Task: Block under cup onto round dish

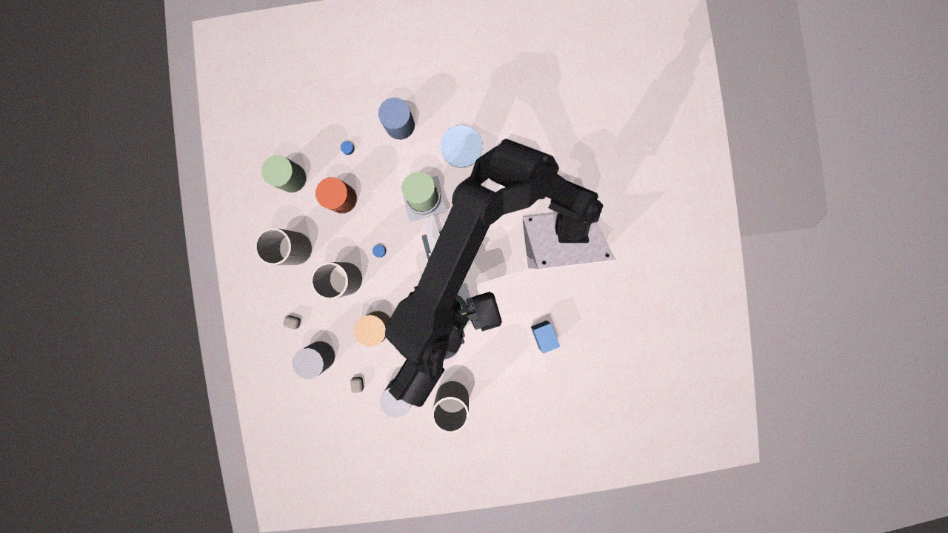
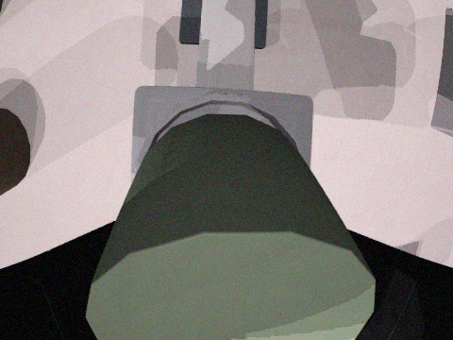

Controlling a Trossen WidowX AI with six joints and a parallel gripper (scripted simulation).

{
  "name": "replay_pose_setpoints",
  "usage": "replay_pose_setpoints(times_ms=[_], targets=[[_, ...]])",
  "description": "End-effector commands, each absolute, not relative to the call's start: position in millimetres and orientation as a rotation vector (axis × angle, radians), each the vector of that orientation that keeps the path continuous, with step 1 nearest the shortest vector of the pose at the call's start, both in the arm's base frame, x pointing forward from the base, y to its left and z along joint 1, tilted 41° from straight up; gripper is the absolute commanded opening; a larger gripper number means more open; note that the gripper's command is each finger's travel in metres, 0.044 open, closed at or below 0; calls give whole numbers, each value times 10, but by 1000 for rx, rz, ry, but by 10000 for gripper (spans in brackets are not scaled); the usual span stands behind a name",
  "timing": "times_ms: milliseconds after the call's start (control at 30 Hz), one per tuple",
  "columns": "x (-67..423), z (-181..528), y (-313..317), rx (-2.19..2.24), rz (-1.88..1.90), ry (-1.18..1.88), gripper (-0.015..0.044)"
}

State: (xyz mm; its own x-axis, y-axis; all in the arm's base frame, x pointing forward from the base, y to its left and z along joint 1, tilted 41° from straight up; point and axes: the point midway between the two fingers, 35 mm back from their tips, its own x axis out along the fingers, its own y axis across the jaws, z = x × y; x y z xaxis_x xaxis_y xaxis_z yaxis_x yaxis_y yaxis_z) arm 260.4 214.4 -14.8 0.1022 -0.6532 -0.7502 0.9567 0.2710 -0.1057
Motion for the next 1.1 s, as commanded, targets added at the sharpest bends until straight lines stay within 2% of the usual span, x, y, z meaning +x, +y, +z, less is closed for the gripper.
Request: replay_pose_setpoints(times_ms=[0,1067], targets=[[2589,-97,2275,494,-1237,807,0],[2496,243,2505,493,-1238,807,0]])
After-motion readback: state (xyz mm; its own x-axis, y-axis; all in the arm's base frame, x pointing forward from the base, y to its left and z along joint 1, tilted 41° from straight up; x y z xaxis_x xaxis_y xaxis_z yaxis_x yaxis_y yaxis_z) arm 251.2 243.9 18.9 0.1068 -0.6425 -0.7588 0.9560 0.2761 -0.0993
